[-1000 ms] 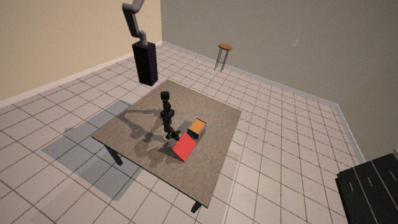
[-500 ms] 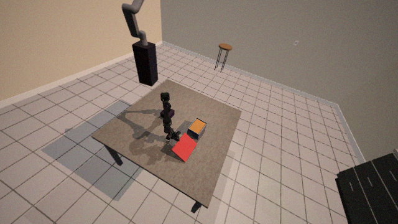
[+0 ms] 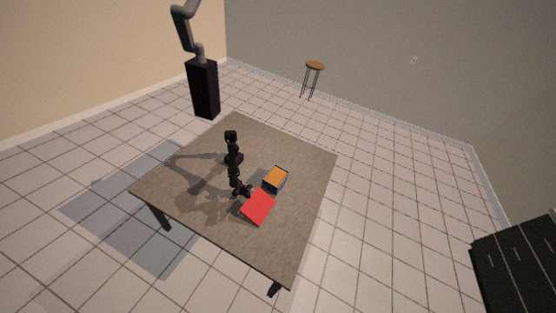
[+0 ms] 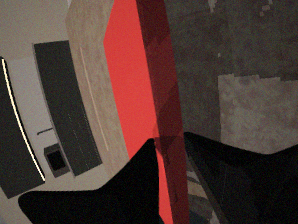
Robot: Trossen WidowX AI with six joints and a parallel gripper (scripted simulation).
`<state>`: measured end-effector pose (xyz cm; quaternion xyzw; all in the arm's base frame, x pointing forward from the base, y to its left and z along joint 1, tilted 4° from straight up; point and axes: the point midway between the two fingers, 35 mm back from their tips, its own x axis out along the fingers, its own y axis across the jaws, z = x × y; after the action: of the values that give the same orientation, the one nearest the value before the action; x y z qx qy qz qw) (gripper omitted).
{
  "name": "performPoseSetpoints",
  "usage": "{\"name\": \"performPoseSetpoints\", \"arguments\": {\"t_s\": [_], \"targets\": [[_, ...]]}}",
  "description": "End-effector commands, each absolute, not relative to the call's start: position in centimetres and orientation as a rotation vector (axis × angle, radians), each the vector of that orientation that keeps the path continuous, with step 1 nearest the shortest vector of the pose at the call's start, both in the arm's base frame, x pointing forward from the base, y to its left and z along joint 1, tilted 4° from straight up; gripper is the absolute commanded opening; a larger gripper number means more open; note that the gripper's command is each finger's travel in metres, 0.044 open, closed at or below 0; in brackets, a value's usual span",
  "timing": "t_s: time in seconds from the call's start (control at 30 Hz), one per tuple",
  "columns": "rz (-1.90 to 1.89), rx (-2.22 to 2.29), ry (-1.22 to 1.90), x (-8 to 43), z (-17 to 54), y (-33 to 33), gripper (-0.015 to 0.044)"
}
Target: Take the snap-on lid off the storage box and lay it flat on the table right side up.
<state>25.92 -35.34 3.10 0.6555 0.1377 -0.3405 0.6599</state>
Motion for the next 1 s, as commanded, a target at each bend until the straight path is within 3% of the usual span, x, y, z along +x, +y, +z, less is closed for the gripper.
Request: {"name": "performPoseSetpoints", "arguments": {"t_s": [0.0, 0.23, 0.3, 0.5, 0.97], "targets": [[-0.782, 1.495, 0.326, 26.0, 3.4, -35.5, 0.0079], [-0.782, 1.495, 0.326, 26.0, 3.4, -35.5, 0.0262], [-0.782, 1.495, 0.326, 26.0, 3.4, -35.5, 0.0275], [-0.782, 1.495, 0.327, 24.8, 3.0, -34.9, 0.0432], [-0.784, 1.495, 0.329, 22.1, 2.9, -34.2, 0.044]]}}
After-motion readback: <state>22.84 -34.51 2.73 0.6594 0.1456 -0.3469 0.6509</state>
